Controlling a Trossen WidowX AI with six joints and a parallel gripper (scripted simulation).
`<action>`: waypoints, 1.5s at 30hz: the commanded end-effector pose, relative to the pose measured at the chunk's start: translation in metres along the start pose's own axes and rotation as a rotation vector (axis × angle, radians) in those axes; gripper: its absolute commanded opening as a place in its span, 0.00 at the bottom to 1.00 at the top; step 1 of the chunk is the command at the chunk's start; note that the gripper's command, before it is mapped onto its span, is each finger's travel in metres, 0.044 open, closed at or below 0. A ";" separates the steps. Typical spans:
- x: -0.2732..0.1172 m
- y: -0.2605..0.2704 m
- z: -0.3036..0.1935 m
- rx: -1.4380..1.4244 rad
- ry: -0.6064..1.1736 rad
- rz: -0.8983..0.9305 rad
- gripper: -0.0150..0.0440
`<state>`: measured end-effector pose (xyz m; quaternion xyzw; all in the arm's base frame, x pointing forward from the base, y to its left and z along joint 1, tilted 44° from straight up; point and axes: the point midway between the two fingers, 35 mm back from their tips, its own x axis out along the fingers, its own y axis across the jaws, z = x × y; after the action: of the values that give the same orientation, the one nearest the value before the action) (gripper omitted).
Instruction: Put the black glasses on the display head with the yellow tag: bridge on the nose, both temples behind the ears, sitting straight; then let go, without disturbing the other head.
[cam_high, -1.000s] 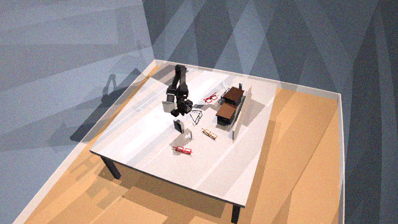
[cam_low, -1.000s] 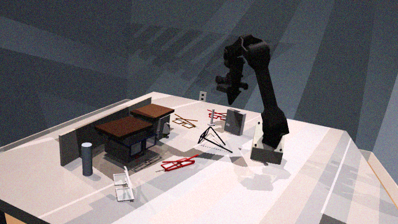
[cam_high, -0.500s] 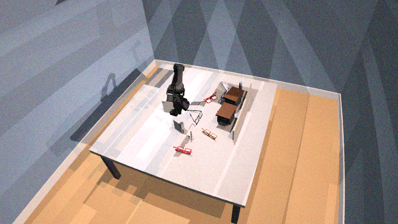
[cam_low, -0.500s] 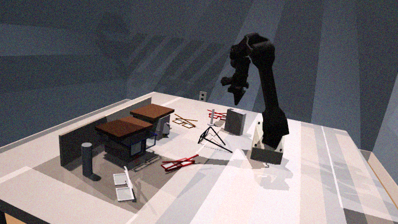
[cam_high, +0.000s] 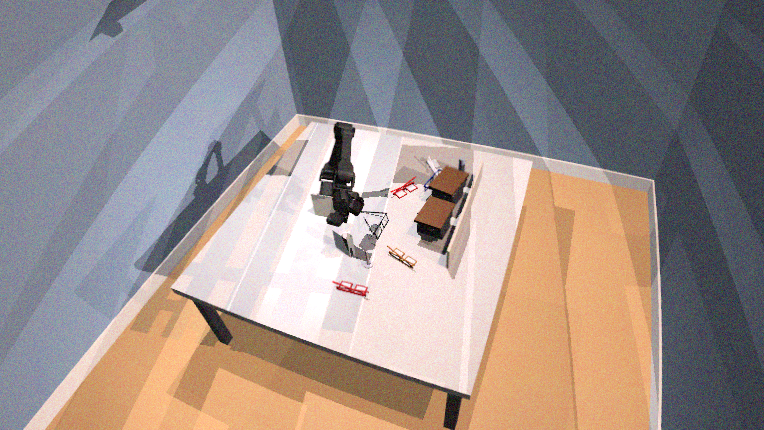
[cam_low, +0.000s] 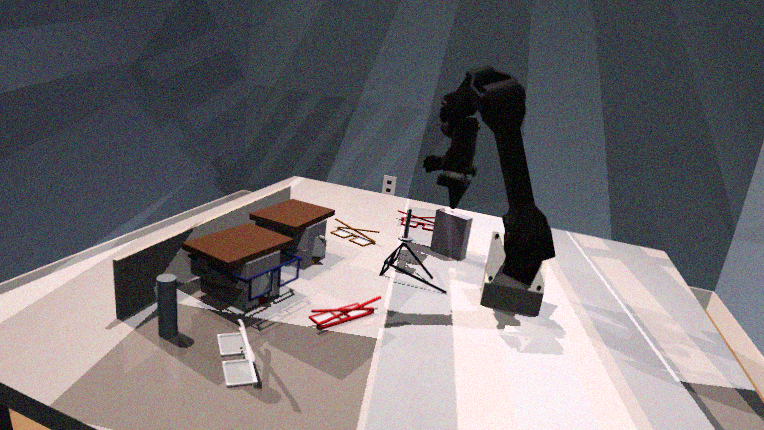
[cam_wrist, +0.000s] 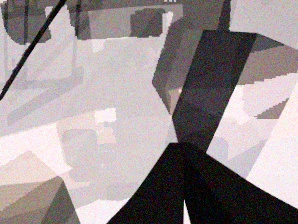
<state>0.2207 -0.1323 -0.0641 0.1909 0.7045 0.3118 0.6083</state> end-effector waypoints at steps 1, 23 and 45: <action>0.009 0.001 0.000 0.004 0.000 0.008 0.25; 0.043 0.003 -0.001 0.003 0.000 0.009 0.25; 0.042 -0.008 0.000 0.003 -0.001 0.008 0.25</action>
<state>0.2139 -0.1094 -0.0979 0.1949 0.7036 0.3110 0.6085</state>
